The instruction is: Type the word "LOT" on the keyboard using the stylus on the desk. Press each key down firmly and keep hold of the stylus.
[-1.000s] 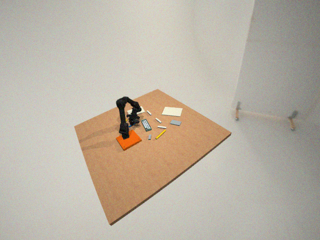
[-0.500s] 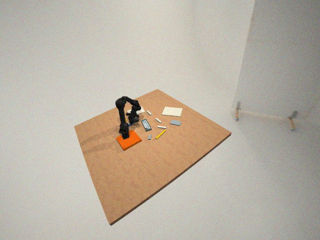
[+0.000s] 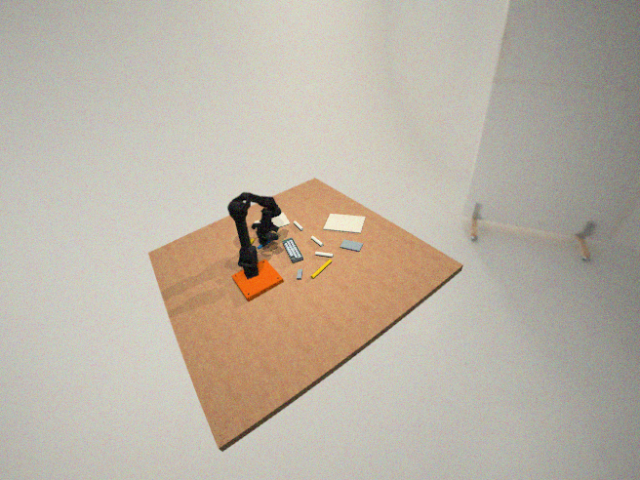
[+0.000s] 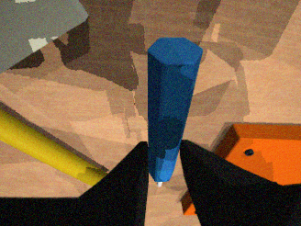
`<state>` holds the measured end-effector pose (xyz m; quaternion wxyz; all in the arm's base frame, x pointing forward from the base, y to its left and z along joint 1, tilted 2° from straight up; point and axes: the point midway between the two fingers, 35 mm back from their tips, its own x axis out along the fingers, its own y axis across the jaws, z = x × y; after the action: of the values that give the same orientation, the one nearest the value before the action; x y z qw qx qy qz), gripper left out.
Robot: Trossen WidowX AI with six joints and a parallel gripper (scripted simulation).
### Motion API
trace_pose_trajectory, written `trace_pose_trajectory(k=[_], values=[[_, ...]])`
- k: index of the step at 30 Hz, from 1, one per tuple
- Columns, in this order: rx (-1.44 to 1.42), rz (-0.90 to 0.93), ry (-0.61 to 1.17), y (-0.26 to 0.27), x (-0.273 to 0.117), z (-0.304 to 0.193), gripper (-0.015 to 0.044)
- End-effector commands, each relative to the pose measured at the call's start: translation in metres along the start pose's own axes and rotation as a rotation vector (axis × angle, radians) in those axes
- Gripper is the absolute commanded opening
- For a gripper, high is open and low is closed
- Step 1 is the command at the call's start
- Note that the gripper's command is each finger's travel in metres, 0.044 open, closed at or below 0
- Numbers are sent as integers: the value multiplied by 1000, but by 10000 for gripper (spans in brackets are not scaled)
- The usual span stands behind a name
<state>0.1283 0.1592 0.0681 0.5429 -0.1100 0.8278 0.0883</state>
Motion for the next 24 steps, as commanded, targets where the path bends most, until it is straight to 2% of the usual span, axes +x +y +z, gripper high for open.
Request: trace_pose_trajectory(k=[1, 12, 24], values=[[-6, -34, -136, -7, 1, 12, 0], [12, -111, -567, -24, -14, 49, 0], [129, -138, -1033, -41, -54, 73, 0]])
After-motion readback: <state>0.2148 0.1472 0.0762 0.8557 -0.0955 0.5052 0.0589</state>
